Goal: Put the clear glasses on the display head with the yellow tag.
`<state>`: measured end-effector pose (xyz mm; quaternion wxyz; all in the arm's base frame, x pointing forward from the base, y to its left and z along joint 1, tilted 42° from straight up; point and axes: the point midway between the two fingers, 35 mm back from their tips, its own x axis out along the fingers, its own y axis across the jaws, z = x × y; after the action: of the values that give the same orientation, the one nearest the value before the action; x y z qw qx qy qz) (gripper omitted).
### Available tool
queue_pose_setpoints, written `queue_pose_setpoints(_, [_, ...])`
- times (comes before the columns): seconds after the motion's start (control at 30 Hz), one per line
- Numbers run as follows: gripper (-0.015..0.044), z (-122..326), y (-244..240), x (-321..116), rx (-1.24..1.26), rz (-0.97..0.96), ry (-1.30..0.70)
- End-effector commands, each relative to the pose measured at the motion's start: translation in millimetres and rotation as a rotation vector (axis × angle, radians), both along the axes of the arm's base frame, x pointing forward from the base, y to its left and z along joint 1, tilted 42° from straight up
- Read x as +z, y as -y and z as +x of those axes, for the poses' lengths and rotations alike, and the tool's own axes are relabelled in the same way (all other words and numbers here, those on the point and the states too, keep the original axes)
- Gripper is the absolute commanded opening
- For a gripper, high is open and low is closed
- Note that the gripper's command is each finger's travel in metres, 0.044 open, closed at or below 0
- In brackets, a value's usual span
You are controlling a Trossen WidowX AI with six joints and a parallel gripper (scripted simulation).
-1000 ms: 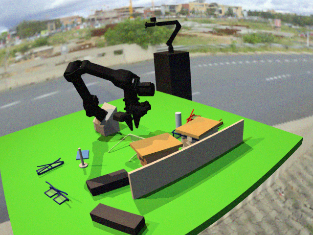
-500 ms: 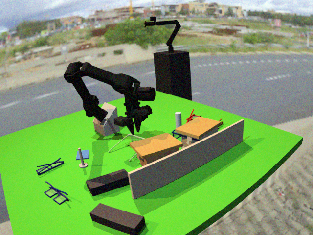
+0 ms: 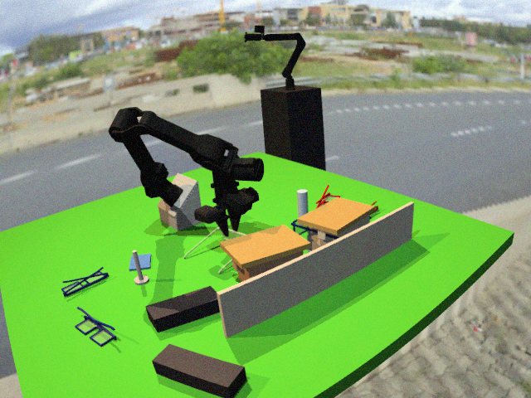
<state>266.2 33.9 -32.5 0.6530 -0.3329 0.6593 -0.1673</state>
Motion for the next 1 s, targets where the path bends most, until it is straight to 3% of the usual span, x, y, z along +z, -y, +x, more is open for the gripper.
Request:
queue_pose_setpoints(0.0, [0.014, -2.6, 6.9, -7.0, 0.005, -0.011, -0.013])
queue_pose_setpoints(0.3, [0.014, -2.7, 10.8, -10.9, 0.005, -0.012, -0.013])
queue_pose_setpoints(0.97, [0.0007, -0.9, 8.5, -8.8, 0.0, -0.004, -0.004])
